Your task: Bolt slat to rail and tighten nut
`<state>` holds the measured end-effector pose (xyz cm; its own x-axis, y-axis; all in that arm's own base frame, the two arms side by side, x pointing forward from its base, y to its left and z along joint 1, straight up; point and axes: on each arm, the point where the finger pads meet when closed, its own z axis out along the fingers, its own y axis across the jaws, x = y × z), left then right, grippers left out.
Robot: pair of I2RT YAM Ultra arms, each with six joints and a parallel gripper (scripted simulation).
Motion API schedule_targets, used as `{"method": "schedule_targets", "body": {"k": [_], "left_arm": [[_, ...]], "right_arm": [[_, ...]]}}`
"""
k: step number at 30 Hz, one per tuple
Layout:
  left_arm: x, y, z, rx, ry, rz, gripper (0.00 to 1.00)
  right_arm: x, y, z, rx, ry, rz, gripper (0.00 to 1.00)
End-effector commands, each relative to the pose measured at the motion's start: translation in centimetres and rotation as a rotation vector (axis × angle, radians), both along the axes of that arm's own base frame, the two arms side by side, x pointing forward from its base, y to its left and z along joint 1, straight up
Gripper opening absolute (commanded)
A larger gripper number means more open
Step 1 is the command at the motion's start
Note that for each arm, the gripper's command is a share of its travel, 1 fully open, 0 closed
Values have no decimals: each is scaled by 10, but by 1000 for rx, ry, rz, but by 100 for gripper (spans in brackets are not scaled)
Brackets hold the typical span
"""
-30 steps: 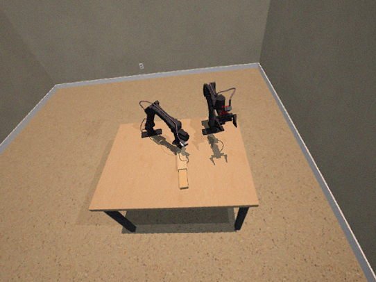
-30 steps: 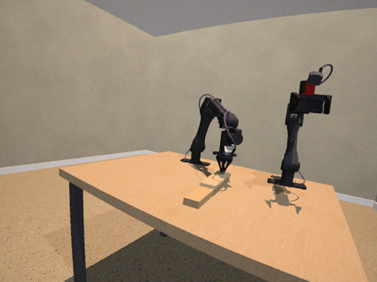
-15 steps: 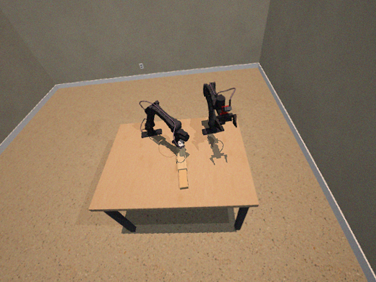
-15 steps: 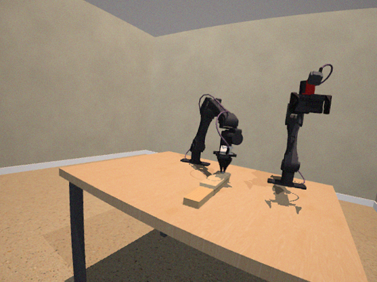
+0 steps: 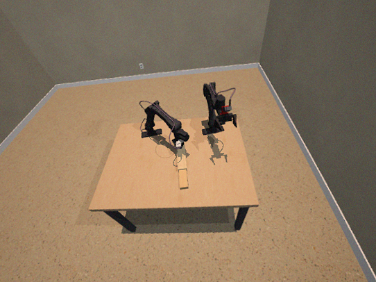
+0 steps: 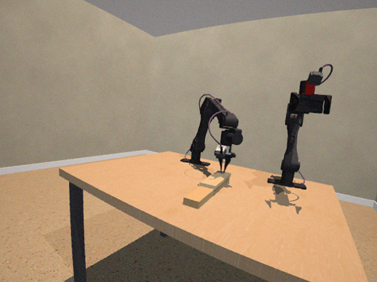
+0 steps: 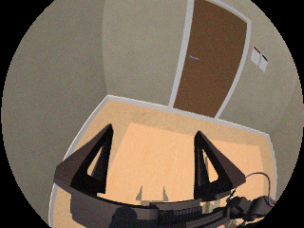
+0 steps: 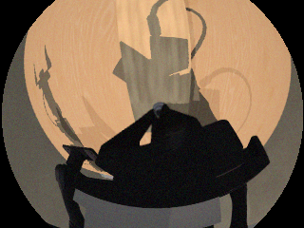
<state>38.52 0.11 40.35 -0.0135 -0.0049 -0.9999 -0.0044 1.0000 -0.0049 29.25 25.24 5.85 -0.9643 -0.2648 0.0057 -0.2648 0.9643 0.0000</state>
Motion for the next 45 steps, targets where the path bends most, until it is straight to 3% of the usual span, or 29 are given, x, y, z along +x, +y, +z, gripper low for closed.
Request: {"method": "schedule_targets", "body": {"k": [1,45], "left_arm": [[-5,0,8,5,-26,-4,100],[-5,0,8,5,-26,-4,100]], "right_arm": [[2,3,-9,0,-14,-77,12],[2,3,-9,0,-16,-874,12]]}}
